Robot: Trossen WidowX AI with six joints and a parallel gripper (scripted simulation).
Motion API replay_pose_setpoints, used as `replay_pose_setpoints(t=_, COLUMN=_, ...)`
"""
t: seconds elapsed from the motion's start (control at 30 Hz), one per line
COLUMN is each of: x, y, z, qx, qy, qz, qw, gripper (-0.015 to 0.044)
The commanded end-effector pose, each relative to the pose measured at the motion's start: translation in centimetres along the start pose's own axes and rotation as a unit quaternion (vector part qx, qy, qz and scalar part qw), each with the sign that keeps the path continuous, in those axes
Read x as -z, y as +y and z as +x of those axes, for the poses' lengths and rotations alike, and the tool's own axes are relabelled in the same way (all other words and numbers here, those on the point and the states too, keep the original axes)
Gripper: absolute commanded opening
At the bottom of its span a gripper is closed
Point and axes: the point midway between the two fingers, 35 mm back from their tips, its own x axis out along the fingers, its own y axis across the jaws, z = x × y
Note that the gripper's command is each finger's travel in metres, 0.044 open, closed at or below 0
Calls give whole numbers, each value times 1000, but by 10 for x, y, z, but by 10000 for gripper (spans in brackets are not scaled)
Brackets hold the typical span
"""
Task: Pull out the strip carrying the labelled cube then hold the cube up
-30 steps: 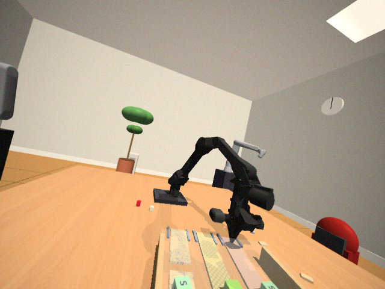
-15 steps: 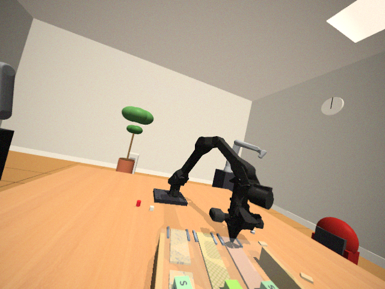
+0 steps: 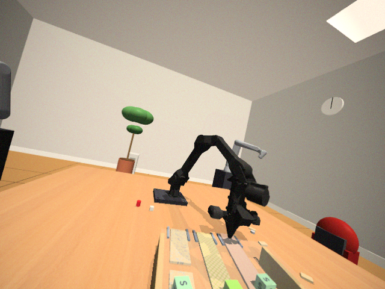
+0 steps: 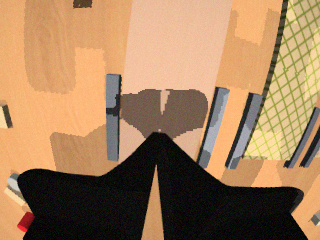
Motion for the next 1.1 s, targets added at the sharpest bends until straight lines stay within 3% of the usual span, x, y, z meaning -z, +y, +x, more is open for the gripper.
replay_pose_setpoints(t=0.0, x=13, y=-2, z=7, qx=6, qy=12, qz=-1, qw=1000, gripper=0)
replay_pose_setpoints(t=1.07, x=61, y=-3, z=7, qx=6, qy=14, qz=-1, qw=1000, gripper=0)
